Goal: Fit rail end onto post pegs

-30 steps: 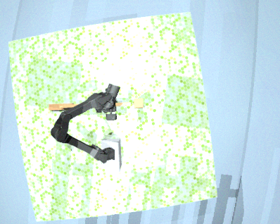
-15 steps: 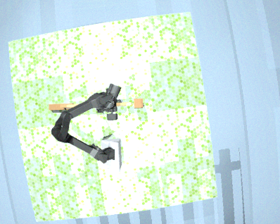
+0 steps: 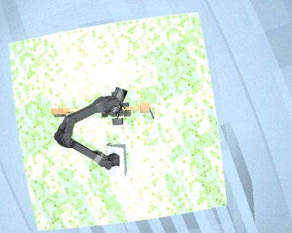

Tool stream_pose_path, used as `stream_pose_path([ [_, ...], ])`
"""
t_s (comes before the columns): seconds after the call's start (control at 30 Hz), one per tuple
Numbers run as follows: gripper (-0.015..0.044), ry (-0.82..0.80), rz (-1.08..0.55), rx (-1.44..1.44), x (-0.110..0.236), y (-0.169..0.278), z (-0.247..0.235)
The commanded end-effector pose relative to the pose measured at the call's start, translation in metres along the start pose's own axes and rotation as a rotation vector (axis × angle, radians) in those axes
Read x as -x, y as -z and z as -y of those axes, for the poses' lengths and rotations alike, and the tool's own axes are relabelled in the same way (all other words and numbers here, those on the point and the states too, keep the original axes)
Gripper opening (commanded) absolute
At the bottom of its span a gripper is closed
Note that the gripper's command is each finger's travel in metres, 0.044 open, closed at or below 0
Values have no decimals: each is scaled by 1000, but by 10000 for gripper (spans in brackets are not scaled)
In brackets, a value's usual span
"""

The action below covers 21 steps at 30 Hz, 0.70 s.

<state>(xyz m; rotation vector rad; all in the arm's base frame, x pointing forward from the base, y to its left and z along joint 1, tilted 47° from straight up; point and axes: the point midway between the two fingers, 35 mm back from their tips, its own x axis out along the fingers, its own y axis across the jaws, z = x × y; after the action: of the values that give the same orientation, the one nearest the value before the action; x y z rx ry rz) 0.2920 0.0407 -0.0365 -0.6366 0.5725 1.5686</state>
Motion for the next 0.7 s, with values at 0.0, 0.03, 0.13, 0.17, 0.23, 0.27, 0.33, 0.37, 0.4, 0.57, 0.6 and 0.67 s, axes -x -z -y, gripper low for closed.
stream_pose_path([
  [0.0,0,5,-1,2,1,2,1],
  [0.03,0,5,-1,2,1,3,1],
  [0.13,0,5,-1,2,1,3,1],
  [0.17,0,5,-1,2,1,4,1],
  [0.23,0,5,-1,2,1,4,1],
  [0.27,0,5,-1,2,1,5,1],
  [0.33,0,5,-1,2,1,5,1],
  [0.37,0,5,-1,2,1,6,1],
  [0.4,0,5,-1,2,1,6,1],
  [0.57,0,5,-1,2,1,8,1],
  [0.6,0,5,-1,2,2,8,1],
  [0.67,0,5,-1,2,2,8,1],
])
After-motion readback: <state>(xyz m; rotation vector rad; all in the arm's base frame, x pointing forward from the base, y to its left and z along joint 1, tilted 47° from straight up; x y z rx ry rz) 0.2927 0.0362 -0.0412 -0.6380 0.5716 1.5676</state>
